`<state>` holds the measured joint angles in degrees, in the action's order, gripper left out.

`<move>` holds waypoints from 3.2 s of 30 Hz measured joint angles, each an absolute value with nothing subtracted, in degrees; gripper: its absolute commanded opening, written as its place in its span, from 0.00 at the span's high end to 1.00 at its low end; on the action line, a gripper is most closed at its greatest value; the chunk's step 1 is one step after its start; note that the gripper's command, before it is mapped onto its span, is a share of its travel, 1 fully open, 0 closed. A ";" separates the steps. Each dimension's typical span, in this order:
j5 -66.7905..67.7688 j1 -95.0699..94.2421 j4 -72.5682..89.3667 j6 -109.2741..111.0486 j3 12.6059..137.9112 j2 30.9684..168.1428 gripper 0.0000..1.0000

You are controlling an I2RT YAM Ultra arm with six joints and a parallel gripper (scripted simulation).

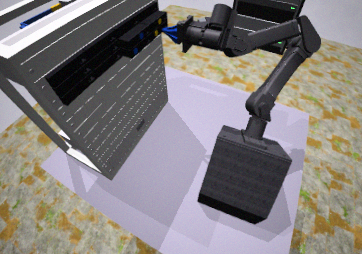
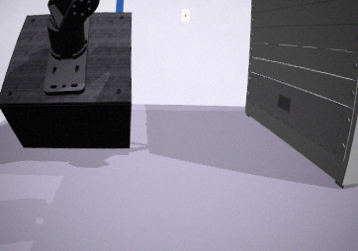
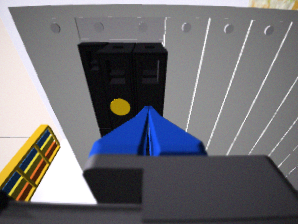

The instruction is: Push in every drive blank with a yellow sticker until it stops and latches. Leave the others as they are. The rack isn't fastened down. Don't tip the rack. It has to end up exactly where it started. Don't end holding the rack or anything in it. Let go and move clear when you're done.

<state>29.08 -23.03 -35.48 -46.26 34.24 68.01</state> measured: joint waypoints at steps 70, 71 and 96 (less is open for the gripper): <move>25.96 -20.40 -35.05 -46.37 38.50 73.87 1.00; 25.80 -20.23 -35.00 -46.37 38.81 74.08 1.00; 25.69 -20.10 -34.92 -46.39 39.11 74.19 1.00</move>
